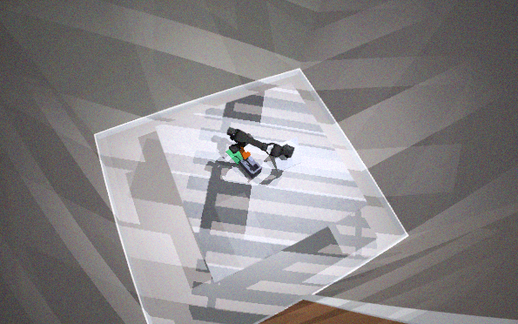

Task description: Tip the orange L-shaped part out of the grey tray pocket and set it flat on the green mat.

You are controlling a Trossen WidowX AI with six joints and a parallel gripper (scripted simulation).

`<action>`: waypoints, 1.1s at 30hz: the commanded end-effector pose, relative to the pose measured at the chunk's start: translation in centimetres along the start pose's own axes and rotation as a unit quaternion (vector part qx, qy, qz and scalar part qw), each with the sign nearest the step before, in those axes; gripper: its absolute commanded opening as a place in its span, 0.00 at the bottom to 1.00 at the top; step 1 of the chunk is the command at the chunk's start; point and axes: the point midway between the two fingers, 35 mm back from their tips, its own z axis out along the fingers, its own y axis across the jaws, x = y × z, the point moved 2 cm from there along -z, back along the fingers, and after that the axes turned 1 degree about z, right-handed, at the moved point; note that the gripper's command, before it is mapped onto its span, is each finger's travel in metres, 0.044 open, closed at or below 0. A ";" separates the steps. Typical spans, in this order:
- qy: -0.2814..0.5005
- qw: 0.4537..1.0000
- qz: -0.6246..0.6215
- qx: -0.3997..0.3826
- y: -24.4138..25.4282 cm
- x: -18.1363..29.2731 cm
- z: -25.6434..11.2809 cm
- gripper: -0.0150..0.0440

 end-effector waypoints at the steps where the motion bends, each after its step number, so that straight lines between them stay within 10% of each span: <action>1: -0.005 1.000 -0.003 0.000 -0.1 -2.0 -0.3 0.25; 33: -0.006 1.000 -0.003 -0.001 -0.3 -5.7 1.9 0.25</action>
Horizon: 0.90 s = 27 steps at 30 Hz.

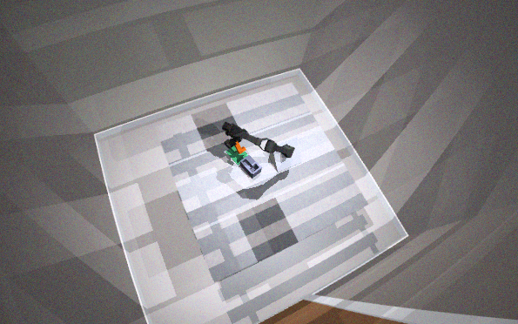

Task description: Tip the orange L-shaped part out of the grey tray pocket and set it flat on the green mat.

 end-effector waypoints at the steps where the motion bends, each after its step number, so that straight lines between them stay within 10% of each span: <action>1: 0.003 1.000 0.003 -0.001 -0.1 0.1 0.8 0.25; 27: 0.004 1.000 0.003 -0.002 0.0 0.1 4.9 0.25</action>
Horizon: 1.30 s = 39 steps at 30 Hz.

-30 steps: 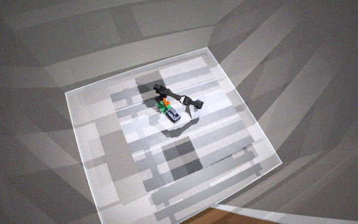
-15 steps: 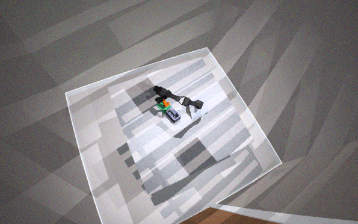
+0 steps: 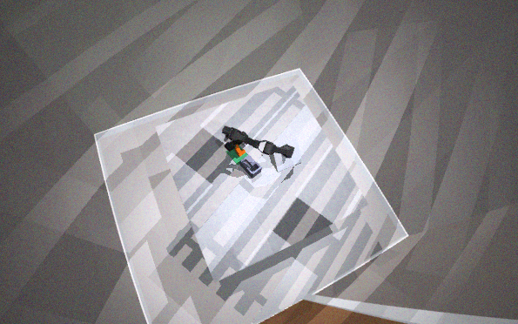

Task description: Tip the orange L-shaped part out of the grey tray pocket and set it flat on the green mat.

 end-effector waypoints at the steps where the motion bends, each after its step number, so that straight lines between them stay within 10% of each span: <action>1: 0.003 1.000 0.003 -0.002 -0.1 0.1 0.8 0.25; 28: 0.002 1.000 0.001 0.001 -0.1 0.1 2.3 0.25; 39: 0.002 1.000 0.002 0.001 -0.1 0.0 1.5 0.74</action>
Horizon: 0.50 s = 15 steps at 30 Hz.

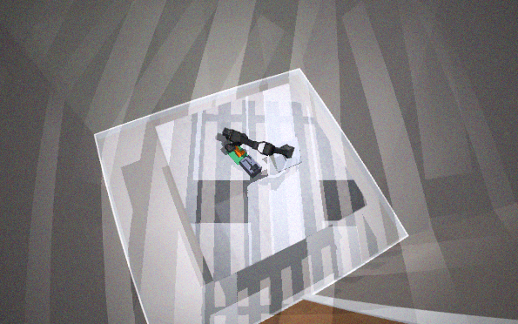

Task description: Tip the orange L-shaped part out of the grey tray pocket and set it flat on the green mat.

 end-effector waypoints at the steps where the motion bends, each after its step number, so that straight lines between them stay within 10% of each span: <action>1: -0.002 1.000 -0.001 -0.001 0.1 -0.2 -1.4 0.79; 7: -0.002 1.000 0.001 -0.002 0.0 -0.1 -8.2 0.93; 15: -0.004 1.000 0.004 -0.009 0.0 -0.2 -8.1 0.93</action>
